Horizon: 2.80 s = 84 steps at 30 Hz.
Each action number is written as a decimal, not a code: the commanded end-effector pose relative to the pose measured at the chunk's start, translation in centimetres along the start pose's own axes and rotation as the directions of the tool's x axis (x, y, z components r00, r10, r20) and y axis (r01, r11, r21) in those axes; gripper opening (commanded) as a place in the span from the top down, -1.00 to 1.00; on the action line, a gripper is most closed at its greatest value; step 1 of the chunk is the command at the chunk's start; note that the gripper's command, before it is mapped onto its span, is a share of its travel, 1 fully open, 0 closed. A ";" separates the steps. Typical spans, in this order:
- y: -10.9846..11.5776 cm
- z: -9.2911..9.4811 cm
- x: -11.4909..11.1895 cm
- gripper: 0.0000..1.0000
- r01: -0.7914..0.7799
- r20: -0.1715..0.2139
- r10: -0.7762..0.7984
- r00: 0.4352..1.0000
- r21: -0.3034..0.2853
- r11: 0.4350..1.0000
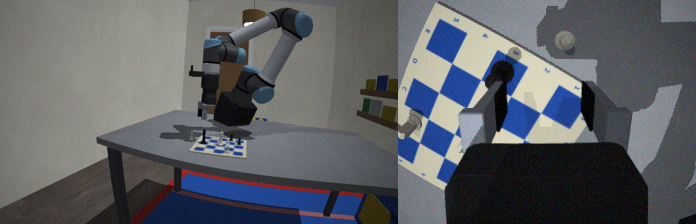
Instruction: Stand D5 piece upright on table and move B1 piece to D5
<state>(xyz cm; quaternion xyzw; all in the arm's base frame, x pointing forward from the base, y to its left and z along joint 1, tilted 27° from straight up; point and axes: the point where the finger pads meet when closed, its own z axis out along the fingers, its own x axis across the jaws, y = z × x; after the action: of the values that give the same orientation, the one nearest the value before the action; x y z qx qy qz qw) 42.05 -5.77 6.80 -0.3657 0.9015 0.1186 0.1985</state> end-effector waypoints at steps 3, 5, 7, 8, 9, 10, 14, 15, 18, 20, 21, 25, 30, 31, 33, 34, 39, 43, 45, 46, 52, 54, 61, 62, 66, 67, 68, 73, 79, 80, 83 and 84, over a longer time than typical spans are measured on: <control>1.2 -0.1 -0.7 -1.00 0.207 0.009 -0.207 0.978 -0.002 0.978; 1.8 -0.1 -1.0 -1.00 0.292 0.009 -0.292 0.956 -0.001 0.956; 2.4 -0.1 -1.3 -1.00 0.377 0.009 -0.377 0.926 0.000 0.926; 2.7 -0.1 -1.4 -1.00 0.418 0.009 -0.418 0.908 0.000 0.908; 3.0 -0.1 -1.6 -1.00 0.459 0.009 -0.459 0.888 0.001 0.888; 3.3 -0.1 -1.7 -1.00 0.500 0.009 -0.500 0.866 0.001 0.866; 4.6 -0.1 -2.2 -1.00 0.650 0.008 -0.650 0.760 0.003 0.760; 5.0 -0.1 -2.3 -1.00 0.684 0.008 -0.684 0.729 0.003 0.729; 5.3 -0.1 -2.4 -1.00 0.717 0.008 -0.717 0.697 0.003 0.697; 6.0 0.0 -2.6 -1.00 0.777 0.008 -0.777 0.629 0.004 0.629; 6.4 0.0 -2.7 -1.00 0.804 0.007 -0.804 0.594 0.004 0.594; 7.7 0.1 -3.0 -1.00 0.895 0.007 -0.895 0.447 0.006 0.447; 9.3 0.3 -3.2 -1.00 0.965 0.005 -0.965 0.261 0.007 0.261; 9.6 0.3 -3.3 -1.00 0.974 0.005 -0.974 0.225 0.007 0.225; 9.9 0.3 -3.3 -1.00 0.982 0.005 -0.982 0.190 0.007 0.190; 9.9 0.3 -3.3 -1.00 0.982 0.005 -0.982 0.190 0.007 0.190; 11.2 0.5 -3.3 -1.00 1.000 0.004 -1.000 0.029 0.008 0.029; 12.0 0.6 -3.3 -1.00 0.997 0.003 -0.997 -0.078 0.008 -0.078; 12.4 0.6 -3.3 -1.00 0.992 0.002 -0.992 -0.122 0.008 -0.122; 12.6 0.7 -3.3 -1.00 0.990 0.002 -0.990 -0.143 0.009 -0.143; 13.1 0.7 -3.3 -1.00 0.978 0.002 -0.978 -0.210 0.009 -0.210; 13.3 0.8 -3.2 -1.00 0.972 0.001 -0.972 -0.235 0.009 -0.235; 13.7 0.8 -3.2 -1.00 0.958 0.001 -0.958 -0.285 0.009 -0.285; 13.7 0.8 -3.2 -1.00 0.957 0.001 -0.957 -0.289 0.009 -0.289; 13.8 0.9 -3.2 -1.00 0.955 0.001 -0.955 -0.295 0.009 -0.295; 13.8 0.9 -3.2 -1.00 0.955 0.001 -0.955 -0.295 0.009 -0.295; 13.8 0.9 -3.2 -1.00 0.955 0.001 -0.955 -0.295 0.009 -0.295; 13.8 0.9 -3.2 -0.36 0.955 0.001 -0.955 -0.296 0.009 -0.296; 13.8 0.9 -3.2 -0.36 0.955 0.001 -0.955 -0.296 0.009 -0.296; 13.8 0.9 -3.2 -0.36 0.955 0.001 -0.955 -0.296 0.009 -0.296; 13.8 0.9 -3.2 -0.36 0.955 0.001 -0.955 -0.296 0.009 -0.296; 13.8 0.9 -3.2 -0.36 0.955 0.001 -0.955 -0.296 0.009 -0.296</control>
<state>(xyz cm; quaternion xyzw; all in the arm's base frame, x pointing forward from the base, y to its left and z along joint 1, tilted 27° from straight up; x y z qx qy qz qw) 34.60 6.23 8.38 -0.9418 0.2402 -0.0896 0.2177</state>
